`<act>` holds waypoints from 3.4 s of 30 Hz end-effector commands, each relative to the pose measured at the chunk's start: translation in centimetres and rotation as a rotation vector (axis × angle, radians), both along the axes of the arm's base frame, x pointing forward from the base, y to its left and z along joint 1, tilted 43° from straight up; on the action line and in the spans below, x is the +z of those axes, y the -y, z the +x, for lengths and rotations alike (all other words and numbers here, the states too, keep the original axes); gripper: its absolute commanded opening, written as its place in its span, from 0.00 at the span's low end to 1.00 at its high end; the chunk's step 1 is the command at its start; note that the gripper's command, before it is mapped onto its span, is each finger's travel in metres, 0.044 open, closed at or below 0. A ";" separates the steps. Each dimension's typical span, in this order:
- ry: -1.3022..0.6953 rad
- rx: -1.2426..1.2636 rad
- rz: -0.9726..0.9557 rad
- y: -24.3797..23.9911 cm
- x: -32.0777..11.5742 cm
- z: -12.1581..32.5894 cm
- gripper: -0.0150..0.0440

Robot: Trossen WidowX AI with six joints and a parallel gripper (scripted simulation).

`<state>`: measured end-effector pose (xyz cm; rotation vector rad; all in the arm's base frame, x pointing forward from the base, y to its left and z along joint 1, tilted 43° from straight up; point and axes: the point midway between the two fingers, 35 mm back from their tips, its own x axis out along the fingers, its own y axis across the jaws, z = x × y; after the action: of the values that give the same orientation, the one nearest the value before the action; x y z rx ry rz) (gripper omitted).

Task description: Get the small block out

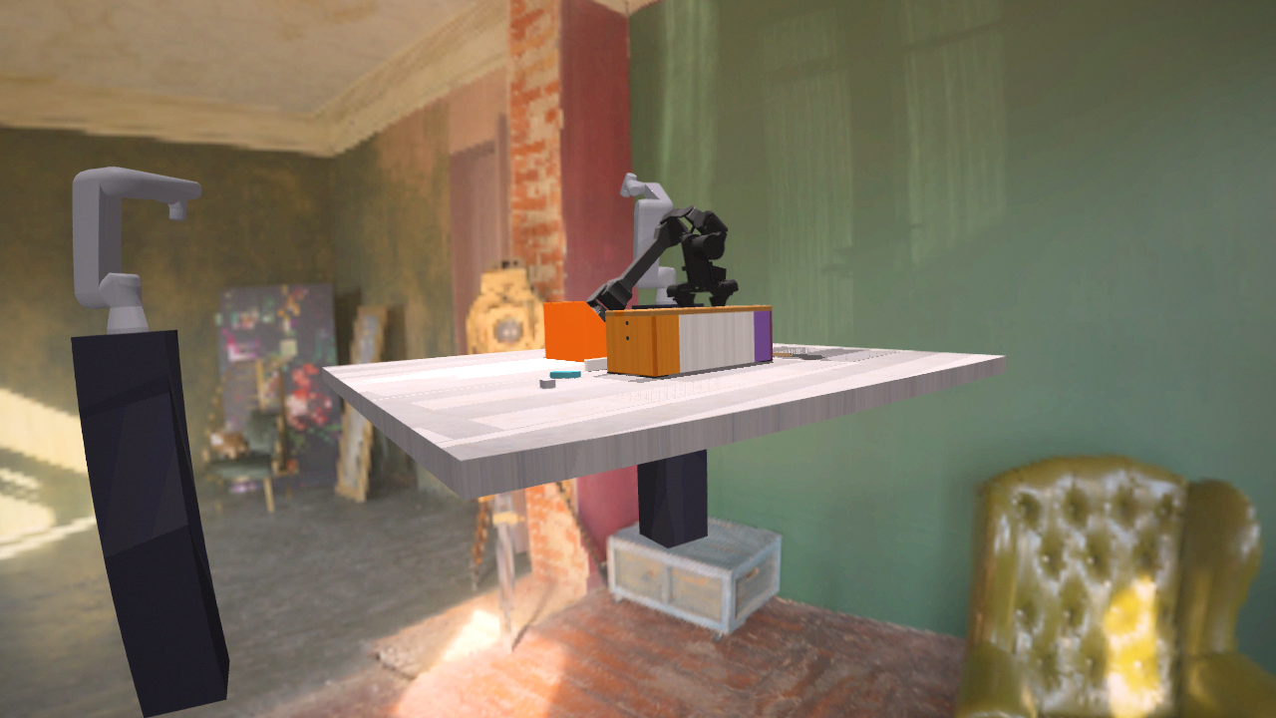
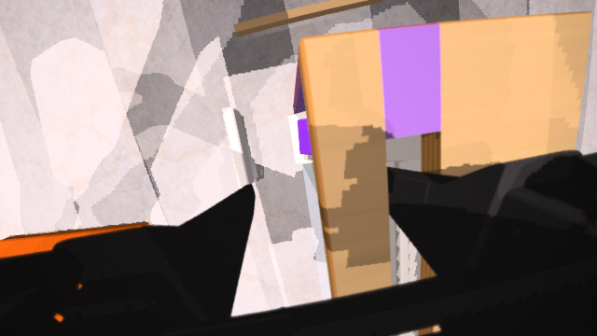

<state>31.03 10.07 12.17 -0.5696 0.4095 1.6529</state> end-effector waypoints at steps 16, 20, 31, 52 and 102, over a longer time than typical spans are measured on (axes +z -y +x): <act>-0.032 -0.066 -0.004 14.9 -6.0 2.4 0.93; -0.034 -0.069 0.002 16.0 -6.5 2.2 0.93; 0.560 0.239 -0.131 9.4 0.7 1.1 0.74; 1.443 0.744 -0.298 2.2 8.1 -4.7 0.74; 1.446 0.742 -0.295 -7.5 -2.2 -5.6 0.74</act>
<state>25.54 17.26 10.40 -2.0862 -0.7289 1.3766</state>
